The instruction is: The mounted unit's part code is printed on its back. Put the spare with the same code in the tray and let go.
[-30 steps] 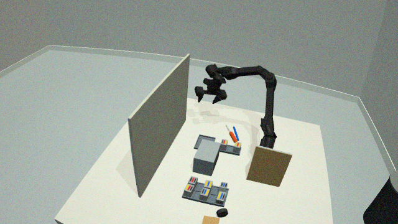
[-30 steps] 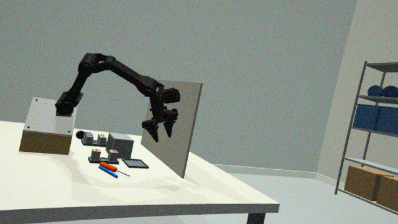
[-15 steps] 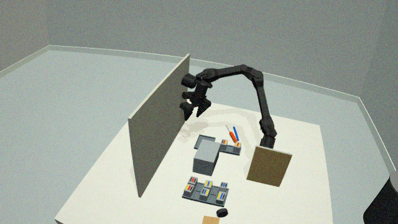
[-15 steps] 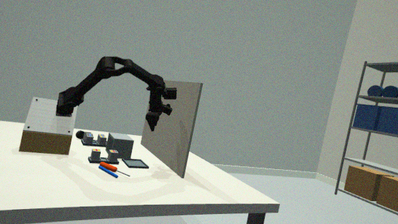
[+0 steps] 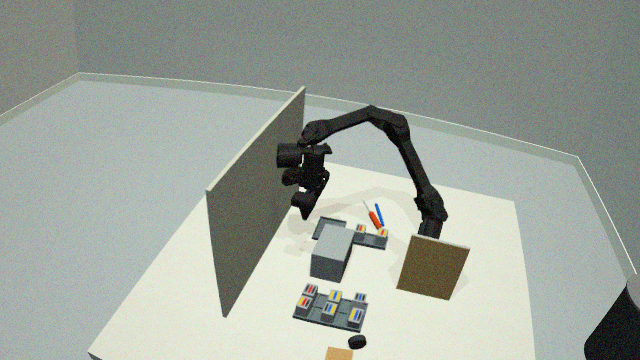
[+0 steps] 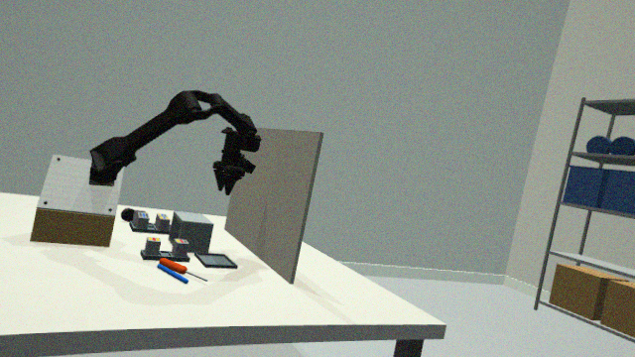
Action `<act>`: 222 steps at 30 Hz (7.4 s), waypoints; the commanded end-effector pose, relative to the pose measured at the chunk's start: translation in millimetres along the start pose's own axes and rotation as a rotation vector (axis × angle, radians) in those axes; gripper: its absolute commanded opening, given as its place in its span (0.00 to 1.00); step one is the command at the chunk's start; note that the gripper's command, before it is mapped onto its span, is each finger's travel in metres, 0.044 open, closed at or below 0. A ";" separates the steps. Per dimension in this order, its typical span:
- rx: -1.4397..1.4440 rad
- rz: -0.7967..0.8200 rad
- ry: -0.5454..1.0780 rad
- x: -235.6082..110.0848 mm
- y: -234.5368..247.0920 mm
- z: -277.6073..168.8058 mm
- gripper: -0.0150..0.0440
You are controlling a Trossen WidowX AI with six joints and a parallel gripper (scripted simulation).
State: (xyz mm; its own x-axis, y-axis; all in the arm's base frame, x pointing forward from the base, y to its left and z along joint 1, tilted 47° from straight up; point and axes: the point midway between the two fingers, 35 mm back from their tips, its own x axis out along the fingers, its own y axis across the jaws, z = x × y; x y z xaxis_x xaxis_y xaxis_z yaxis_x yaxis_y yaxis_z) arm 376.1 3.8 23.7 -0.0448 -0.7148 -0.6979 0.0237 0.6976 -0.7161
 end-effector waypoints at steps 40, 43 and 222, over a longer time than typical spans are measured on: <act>-1.511 0.008 0.002 56.0 245.1 -70.3 1.00; -1.511 0.008 0.002 56.0 245.1 -70.3 1.00; -1.500 0.049 -0.064 10.5 -38.8 6.5 0.25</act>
State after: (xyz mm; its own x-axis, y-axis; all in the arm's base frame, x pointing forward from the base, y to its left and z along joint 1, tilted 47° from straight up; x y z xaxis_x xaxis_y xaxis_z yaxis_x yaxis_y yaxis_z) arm 383.7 -12.5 26.2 -0.0374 -0.6553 -0.7544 -0.9945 0.0986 -0.0363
